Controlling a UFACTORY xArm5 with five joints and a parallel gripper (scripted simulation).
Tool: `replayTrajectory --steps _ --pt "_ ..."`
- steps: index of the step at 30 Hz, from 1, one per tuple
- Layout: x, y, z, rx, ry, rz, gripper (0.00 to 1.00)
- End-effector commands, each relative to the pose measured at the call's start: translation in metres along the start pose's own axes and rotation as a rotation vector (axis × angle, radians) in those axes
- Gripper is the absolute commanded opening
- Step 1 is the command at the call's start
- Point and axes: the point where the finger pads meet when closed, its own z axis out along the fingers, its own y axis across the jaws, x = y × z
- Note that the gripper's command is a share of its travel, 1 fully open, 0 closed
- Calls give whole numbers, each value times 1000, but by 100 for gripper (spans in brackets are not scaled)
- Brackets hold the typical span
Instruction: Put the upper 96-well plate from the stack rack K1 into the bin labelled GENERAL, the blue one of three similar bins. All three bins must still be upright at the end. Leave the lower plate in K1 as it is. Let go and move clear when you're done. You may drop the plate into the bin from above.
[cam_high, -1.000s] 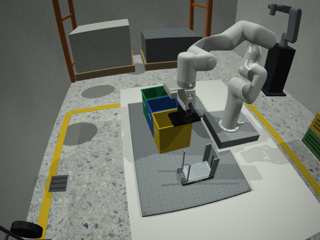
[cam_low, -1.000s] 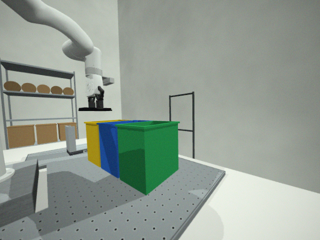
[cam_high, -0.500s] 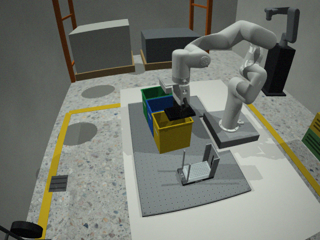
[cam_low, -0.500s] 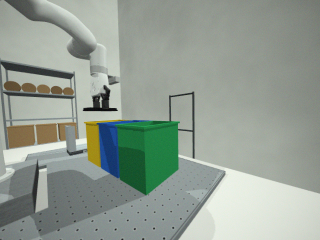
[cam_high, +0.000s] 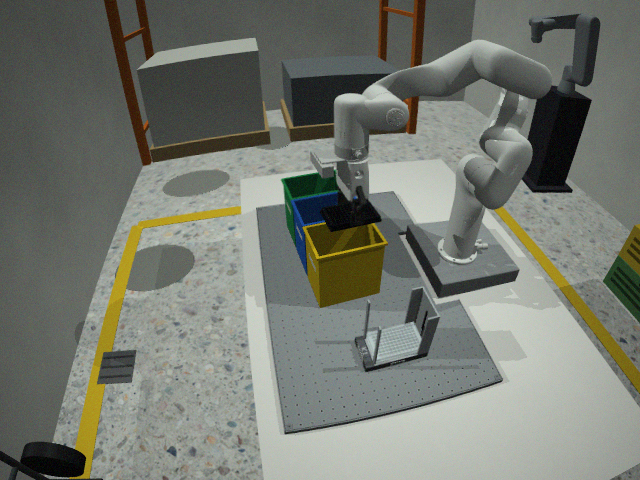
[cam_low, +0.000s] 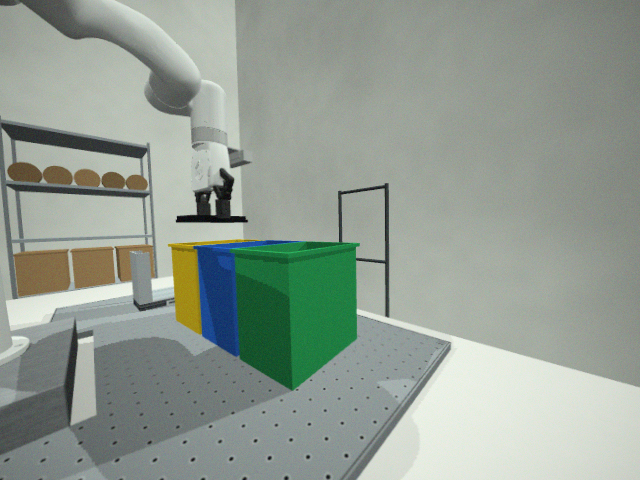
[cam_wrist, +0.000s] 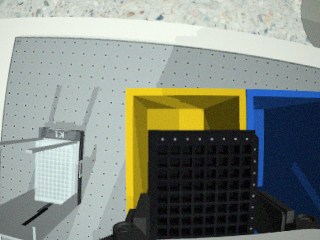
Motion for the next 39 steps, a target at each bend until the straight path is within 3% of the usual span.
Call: replayTrajectory --steps 1,39 --pt "3 13 -1 1 4 -1 0" --pt "18 125 4 6 8 -1 0"
